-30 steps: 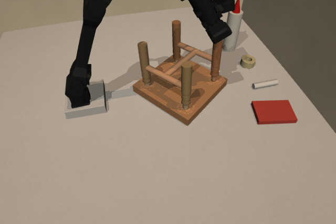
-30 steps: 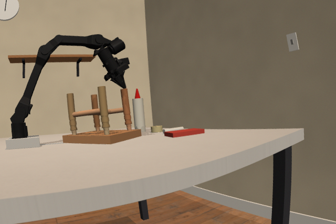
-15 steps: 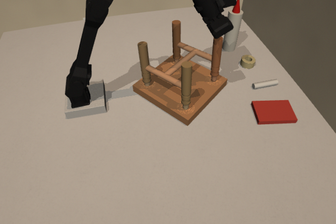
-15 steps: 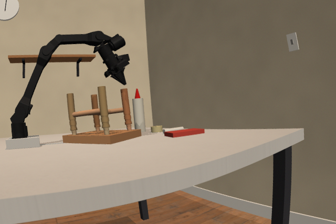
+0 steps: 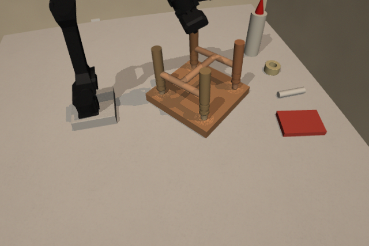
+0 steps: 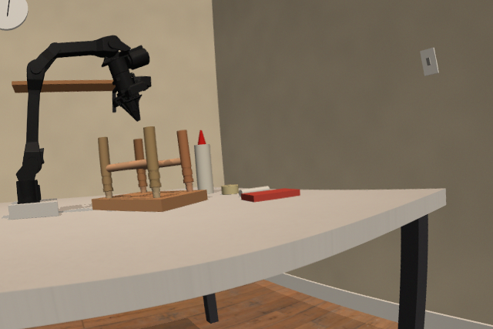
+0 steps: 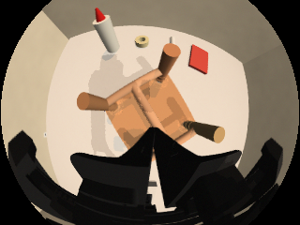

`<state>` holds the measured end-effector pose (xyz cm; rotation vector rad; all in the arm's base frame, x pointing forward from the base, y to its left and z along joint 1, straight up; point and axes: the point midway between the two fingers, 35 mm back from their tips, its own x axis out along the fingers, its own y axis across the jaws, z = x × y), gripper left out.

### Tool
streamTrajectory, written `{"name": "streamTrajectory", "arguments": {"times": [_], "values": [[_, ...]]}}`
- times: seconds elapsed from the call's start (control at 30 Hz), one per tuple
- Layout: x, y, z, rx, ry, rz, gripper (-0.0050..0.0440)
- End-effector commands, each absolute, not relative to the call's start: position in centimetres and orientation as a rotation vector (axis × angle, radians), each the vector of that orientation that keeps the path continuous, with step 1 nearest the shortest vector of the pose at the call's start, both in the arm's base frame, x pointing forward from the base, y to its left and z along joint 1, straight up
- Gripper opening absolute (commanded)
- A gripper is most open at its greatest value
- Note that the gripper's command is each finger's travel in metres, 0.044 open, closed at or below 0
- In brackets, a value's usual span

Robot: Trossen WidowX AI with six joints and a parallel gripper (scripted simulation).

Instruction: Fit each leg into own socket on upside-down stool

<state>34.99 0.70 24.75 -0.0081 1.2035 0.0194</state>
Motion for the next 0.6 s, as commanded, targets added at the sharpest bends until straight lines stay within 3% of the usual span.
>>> {"name": "streamTrajectory", "arguments": {"times": [0.0, 0.2, 0.57], "values": [[30.7, 1.4, 24.9, -0.027, 1.245, 0.043, 0.0], [24.4, 1.9, 24.5, -0.051, 1.315, 0.072, 0.0], [24.4, 1.9, 23.9, -0.051, 1.316, 0.072, 0.0]]}}
